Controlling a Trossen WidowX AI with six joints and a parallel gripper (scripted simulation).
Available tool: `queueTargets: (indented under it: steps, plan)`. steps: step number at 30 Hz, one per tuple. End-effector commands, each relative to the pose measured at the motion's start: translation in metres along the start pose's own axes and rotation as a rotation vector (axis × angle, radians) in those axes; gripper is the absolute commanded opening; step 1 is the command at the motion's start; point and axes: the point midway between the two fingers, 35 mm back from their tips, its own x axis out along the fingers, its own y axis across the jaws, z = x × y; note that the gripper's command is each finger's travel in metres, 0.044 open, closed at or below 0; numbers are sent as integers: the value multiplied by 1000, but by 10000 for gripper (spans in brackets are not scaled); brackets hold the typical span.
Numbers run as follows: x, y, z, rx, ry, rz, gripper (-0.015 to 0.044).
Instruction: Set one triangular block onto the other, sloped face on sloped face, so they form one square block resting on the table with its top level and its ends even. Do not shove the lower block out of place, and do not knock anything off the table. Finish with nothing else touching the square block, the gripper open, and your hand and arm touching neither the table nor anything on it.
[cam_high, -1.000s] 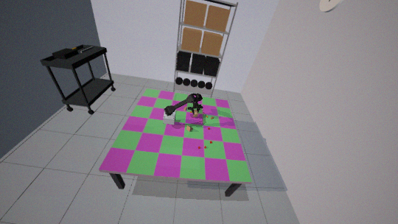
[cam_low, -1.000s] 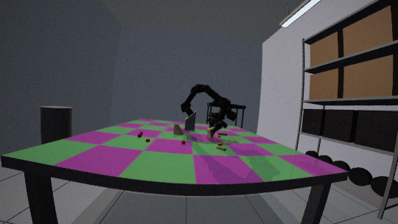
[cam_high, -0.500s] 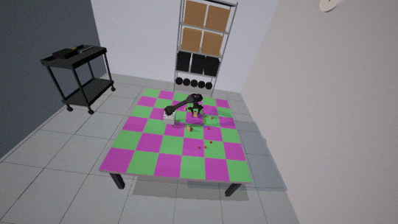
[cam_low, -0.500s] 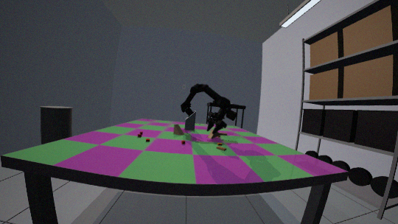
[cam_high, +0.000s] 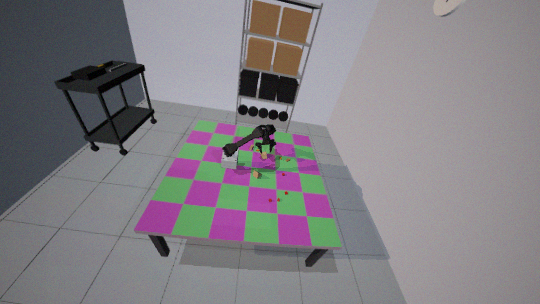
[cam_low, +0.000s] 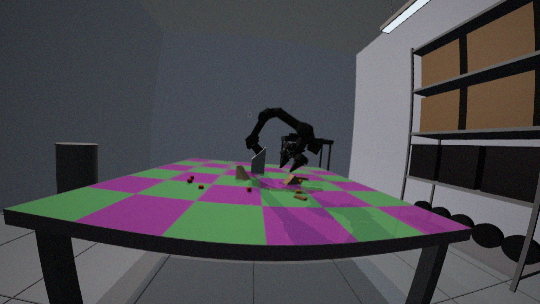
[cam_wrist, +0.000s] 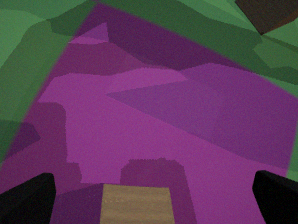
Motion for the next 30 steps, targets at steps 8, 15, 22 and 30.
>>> queueTargets:
  steps: [8, 15, 22, 30]
  plan:
    - [-48, -1, 31, -8, 70, 27, 440]
    - [10, -16, 28, -30, 789, -184, 440]
    - [31, -2, 51, 54, 1315, 59, 440]
    - [31, -2, 51, 54, 1315, 59, 440]
